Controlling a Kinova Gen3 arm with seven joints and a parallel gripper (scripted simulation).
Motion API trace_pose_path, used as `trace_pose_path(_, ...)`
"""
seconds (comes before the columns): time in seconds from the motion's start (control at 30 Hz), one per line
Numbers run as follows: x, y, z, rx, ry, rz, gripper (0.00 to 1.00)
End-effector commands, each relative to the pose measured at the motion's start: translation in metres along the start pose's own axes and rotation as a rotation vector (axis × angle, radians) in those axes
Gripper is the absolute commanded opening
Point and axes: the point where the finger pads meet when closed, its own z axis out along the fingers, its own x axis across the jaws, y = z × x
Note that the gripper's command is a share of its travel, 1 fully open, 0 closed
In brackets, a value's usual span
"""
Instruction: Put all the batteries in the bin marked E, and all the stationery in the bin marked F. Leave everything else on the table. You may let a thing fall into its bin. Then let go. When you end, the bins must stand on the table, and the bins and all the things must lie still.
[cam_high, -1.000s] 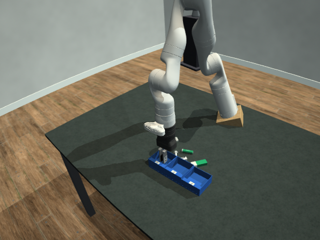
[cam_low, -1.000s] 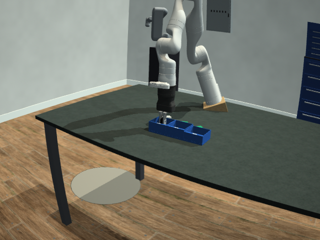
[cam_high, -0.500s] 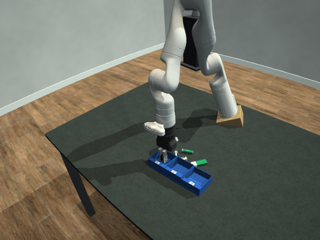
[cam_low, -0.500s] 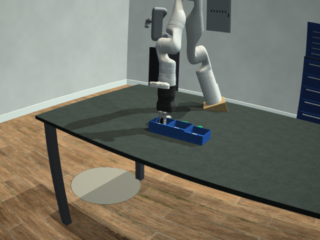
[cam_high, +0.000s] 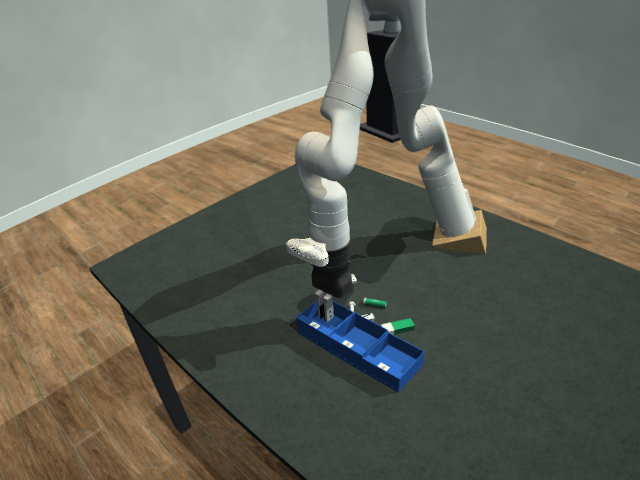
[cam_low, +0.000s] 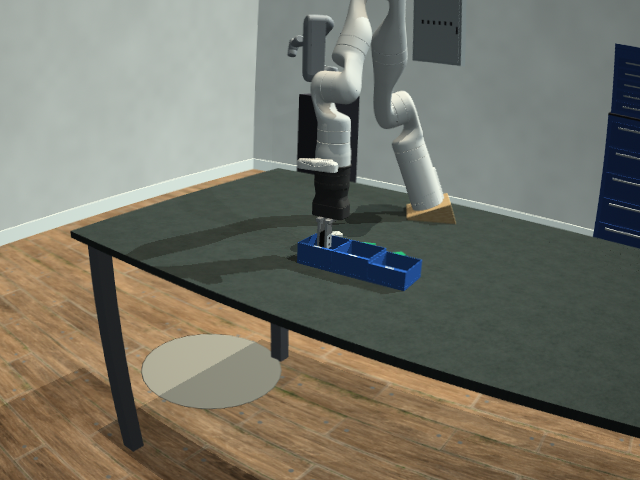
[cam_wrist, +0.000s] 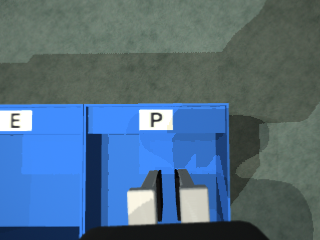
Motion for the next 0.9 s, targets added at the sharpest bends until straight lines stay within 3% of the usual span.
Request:
trace_pose_path(0.0, -0.001, -0.002, -0.007, 0.003, 0.0, -0.002, 0.31)
trace_pose_path(0.5, -0.001, -0.002, -0.029, 0.003, 0.001, -0.002, 0.31)
trace_pose_path(0.67, -0.001, -0.001, -0.049, 0.002, 0.001, -0.002, 0.31)
trace_pose_path(0.87, -0.002, -0.001, -0.05, 0.002, 0.0, -0.003, 0.31)
